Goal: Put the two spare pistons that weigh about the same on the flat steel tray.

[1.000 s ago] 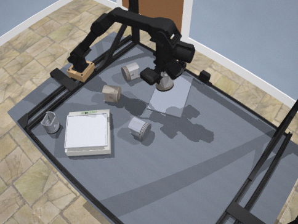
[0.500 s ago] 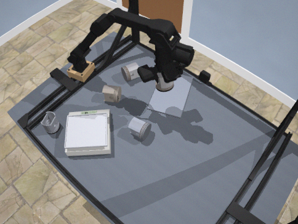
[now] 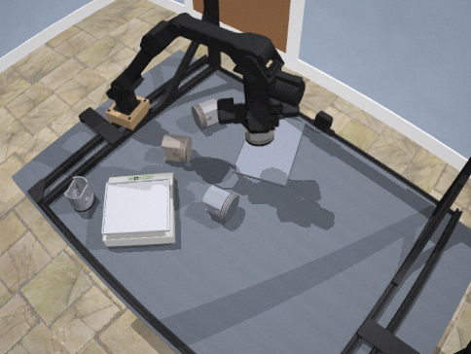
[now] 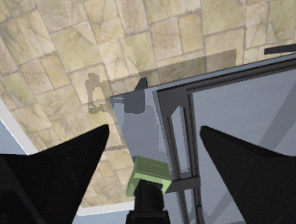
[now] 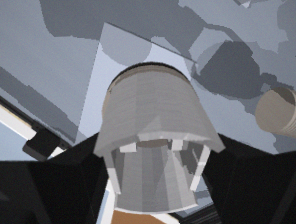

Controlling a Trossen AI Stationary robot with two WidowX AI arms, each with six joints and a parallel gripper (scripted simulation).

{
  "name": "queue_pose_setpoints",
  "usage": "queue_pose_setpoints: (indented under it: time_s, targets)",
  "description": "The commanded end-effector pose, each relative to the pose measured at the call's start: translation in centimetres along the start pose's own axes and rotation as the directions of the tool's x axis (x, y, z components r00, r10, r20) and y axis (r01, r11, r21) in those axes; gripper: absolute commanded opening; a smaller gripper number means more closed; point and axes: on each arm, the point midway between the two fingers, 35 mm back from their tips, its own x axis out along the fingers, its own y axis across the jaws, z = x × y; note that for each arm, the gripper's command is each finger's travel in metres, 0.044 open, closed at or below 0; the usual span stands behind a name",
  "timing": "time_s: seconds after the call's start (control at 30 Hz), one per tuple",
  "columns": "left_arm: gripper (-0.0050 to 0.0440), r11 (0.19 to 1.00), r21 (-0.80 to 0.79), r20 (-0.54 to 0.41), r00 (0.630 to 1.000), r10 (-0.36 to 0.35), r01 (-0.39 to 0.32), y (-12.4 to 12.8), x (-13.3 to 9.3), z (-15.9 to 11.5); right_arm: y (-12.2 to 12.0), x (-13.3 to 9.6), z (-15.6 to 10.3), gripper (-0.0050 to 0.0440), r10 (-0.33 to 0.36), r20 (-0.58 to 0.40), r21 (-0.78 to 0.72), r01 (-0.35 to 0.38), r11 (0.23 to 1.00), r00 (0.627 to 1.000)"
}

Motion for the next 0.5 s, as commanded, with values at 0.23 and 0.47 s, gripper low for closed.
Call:
queue_pose_setpoints:
  time_s: [0.23, 0.47]
  targets:
    - [0.044, 1.0, 0.001, -0.001, 1.0, -0.001, 0.001, -0.02, 0.01, -0.02, 0.0, -0.82, -0.12, 0.0158, 0.053, 0.002, 0.254, -0.052, 0.966, 0.999]
    - [0.044, 1.0, 0.001, -0.001, 1.0, -0.001, 0.001, -0.02, 0.01, -0.02, 0.0, -0.82, -0.12, 0.0158, 0.075, 0.003, 0.404, -0.07, 0.912, 0.997]
